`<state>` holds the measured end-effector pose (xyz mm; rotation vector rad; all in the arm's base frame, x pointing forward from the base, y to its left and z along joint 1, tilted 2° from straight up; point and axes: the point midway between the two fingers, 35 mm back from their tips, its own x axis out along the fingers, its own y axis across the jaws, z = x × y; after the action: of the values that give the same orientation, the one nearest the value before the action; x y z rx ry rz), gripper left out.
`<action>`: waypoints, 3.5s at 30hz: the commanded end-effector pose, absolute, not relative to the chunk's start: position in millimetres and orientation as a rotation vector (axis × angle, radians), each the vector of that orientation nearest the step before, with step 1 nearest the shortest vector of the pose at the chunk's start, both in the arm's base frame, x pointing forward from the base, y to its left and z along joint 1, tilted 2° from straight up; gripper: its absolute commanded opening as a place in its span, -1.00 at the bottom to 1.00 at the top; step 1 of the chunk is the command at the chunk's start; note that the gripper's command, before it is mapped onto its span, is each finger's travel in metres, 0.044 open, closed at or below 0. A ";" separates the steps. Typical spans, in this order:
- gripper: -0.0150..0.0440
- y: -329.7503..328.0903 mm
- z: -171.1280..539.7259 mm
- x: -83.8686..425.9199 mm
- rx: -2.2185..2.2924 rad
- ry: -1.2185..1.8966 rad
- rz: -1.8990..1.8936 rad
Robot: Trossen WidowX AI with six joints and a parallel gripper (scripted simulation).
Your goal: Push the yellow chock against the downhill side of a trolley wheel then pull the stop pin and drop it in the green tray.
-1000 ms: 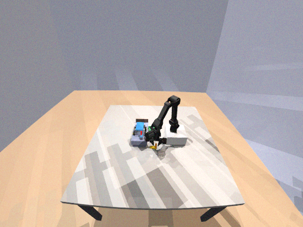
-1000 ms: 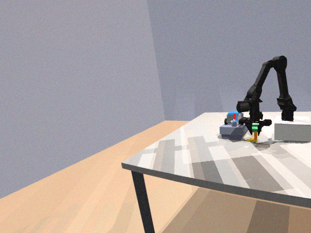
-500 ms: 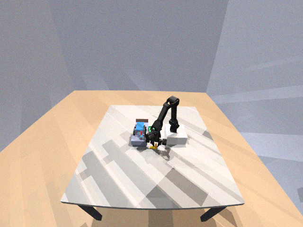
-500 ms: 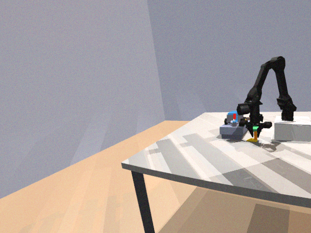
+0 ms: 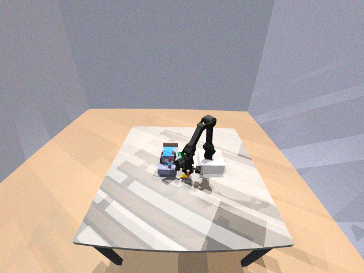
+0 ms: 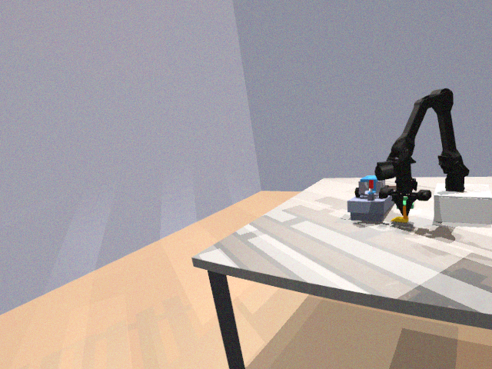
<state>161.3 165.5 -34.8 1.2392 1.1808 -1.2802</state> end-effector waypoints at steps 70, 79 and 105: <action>-0.49 168.0 103.5 165.6 0.714 1.457 -0.728; -0.49 168.0 103.6 165.6 0.516 1.517 -0.528; -0.49 168.1 103.6 165.7 -0.087 1.583 0.077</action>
<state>165.6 168.1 103.2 -0.0554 1.5834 0.0463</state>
